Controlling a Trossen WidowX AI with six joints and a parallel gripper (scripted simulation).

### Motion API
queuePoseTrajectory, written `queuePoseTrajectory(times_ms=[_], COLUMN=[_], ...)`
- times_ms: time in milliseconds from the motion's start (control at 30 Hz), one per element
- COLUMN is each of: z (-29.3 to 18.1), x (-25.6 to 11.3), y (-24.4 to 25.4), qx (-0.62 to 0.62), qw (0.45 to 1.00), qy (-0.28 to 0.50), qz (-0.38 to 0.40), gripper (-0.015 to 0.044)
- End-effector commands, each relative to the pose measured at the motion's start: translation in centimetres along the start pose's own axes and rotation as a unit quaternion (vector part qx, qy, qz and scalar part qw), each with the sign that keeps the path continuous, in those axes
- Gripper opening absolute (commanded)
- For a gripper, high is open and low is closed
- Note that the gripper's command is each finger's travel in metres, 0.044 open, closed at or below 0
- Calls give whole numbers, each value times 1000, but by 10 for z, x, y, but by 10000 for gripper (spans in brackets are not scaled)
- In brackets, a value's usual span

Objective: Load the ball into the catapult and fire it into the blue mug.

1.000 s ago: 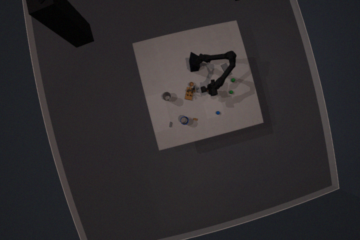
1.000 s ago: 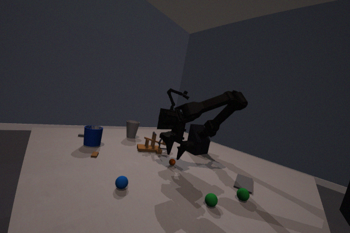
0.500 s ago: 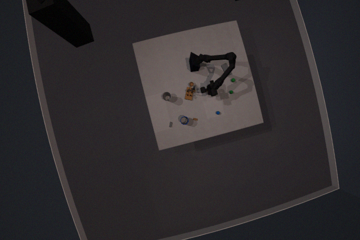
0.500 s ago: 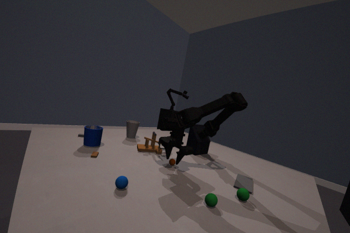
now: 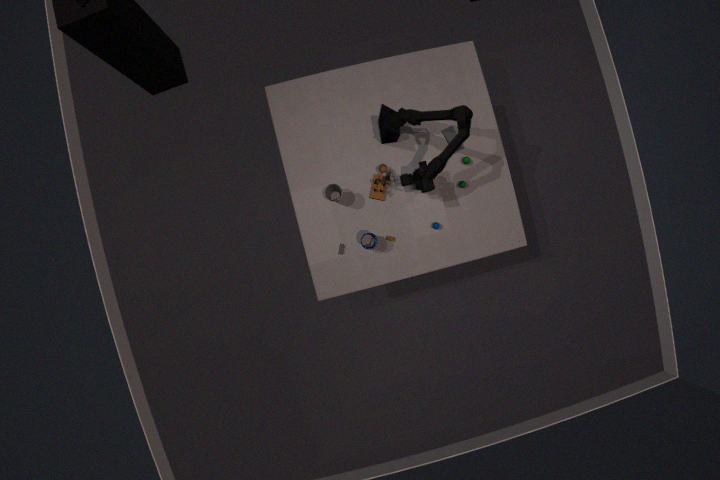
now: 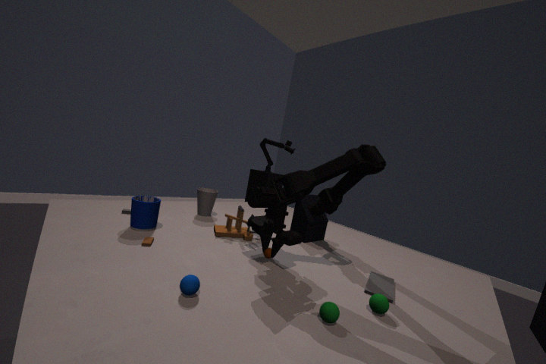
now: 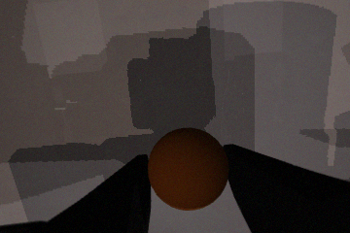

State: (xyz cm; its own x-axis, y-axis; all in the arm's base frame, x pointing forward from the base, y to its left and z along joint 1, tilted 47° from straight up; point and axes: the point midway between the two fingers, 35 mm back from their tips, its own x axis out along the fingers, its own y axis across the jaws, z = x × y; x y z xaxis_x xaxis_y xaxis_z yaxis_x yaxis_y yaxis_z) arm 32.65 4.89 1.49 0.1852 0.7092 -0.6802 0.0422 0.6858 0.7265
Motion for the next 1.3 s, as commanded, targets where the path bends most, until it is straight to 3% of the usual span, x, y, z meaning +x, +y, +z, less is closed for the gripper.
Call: queuePoseTrajectory(times_ms=[0, 133, 767, 1267], z=[0, 2, 5, -18], x=[0, -8, -125, -114], y=[0, -2, -7, -74], qx=[2, 2, 2, 88], qw=[1000, 1000, 1000, 995], qy=[0, 0, 0, 55], qz=[0, -2, -3, -9], gripper=[103, 0, 0, 0])
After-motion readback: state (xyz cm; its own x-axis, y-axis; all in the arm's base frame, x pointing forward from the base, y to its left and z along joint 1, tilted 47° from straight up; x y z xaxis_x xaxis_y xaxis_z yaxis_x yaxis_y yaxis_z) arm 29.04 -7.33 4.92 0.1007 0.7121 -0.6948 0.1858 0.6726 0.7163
